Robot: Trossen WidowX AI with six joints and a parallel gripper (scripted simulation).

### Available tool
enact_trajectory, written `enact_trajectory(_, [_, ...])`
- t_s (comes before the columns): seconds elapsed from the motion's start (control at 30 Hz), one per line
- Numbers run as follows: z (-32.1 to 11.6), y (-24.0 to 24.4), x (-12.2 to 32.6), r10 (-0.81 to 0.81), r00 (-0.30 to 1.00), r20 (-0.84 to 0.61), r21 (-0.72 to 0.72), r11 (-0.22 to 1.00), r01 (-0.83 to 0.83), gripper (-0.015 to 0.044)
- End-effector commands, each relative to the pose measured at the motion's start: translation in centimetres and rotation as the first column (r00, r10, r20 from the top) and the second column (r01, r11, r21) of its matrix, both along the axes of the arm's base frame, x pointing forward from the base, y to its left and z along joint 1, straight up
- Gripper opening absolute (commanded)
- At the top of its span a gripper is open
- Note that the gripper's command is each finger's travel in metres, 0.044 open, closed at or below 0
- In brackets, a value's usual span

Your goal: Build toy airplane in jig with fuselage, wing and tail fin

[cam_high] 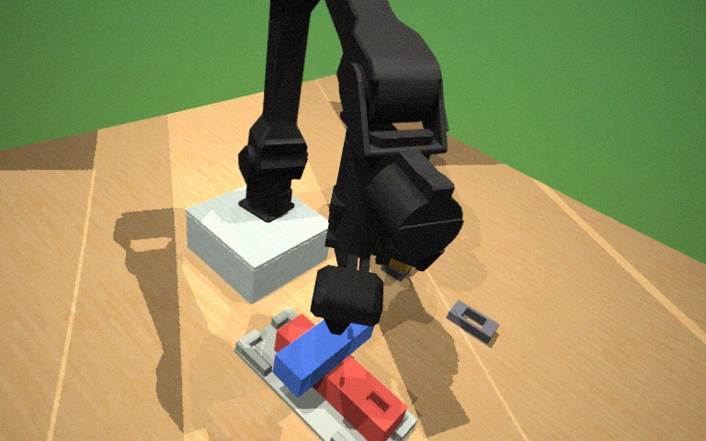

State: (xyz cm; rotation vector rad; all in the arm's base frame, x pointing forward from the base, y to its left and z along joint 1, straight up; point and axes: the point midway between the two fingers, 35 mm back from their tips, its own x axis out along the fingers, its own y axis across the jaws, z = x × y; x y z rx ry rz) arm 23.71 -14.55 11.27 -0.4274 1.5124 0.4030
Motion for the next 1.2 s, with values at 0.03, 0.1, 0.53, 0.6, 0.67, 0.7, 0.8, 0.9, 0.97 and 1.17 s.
enact_trajectory(0.03, [-0.1,0.0,0.0,-0.531,0.847,0.001,0.013,0.847,0.531,0.0440])
enact_trajectory(0.1, [-0.1,0.0,0.0,-0.531,0.847,0.001,0.013,0.847,0.531,0.0440])
enact_trajectory(0.53, [-0.1,0.2,0.1,-0.531,0.847,0.001,0.013,0.847,0.531,0.0440])
enact_trajectory(0.6, [-0.1,1.8,0.7,-0.531,0.847,0.001,0.014,0.847,0.531,0.0440])
enact_trajectory(0.67, [-0.1,4.4,1.4,-0.531,0.847,0.000,0.017,0.847,0.531,0.0440])
enact_trajectory(0.7, [-0.1,5.7,1.6,-0.531,0.847,0.000,0.018,0.847,0.531,0.0440])
enact_trajectory(0.8, [-0.1,9.7,1.9,-0.531,0.847,-0.002,0.020,0.847,0.531,0.0440])
enact_trajectory(0.9, [-0.1,13.5,1.6,-0.531,0.847,-0.004,0.023,0.847,0.531,0.0440])
enact_trajectory(0.97, [-0.1,15.9,1.1,-0.531,0.847,-0.005,0.025,0.847,0.531,0.0440])
enact_trajectory(1.17, [-0.3,22.5,-1.6,-0.531,0.847,-0.010,0.029,0.847,0.531,0.0440])
